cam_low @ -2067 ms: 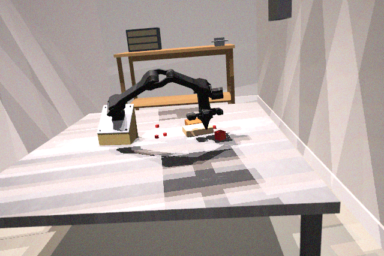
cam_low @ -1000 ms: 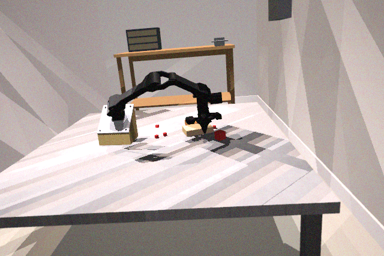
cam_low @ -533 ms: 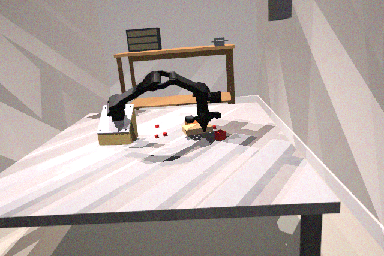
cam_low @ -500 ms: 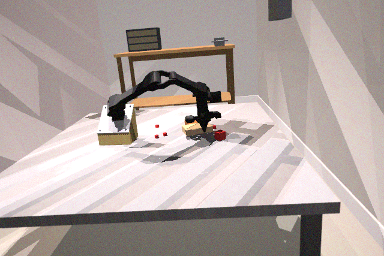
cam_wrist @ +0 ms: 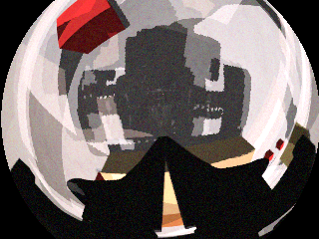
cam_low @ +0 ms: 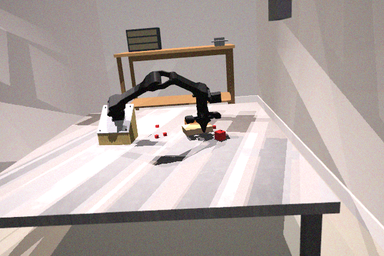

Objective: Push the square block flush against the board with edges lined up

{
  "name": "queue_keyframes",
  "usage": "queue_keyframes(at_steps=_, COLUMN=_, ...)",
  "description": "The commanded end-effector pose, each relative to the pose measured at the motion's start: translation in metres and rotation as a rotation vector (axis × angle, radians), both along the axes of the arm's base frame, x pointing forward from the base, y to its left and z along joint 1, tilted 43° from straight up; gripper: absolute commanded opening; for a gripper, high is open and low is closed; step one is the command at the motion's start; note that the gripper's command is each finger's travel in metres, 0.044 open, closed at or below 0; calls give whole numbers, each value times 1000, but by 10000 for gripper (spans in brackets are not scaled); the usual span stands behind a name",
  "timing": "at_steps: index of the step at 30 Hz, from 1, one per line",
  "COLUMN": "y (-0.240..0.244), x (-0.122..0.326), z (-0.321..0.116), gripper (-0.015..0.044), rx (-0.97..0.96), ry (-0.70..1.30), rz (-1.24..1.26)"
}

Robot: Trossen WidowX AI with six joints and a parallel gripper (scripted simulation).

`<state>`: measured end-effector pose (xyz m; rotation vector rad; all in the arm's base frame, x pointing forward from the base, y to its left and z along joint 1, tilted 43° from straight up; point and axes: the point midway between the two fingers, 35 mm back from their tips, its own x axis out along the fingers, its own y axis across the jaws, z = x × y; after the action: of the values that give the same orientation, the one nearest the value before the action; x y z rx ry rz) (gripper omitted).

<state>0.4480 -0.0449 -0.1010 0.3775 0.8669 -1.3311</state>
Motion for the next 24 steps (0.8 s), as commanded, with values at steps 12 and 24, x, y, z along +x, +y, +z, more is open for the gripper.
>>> queue_keyframes(at_steps=12, y=-18, x=9, z=14, gripper=0, rx=4, ry=4, rz=-4)
queue_keyframes(at_steps=24, y=-32, x=16, z=27, gripper=0, rx=2, ry=4, rz=-4)
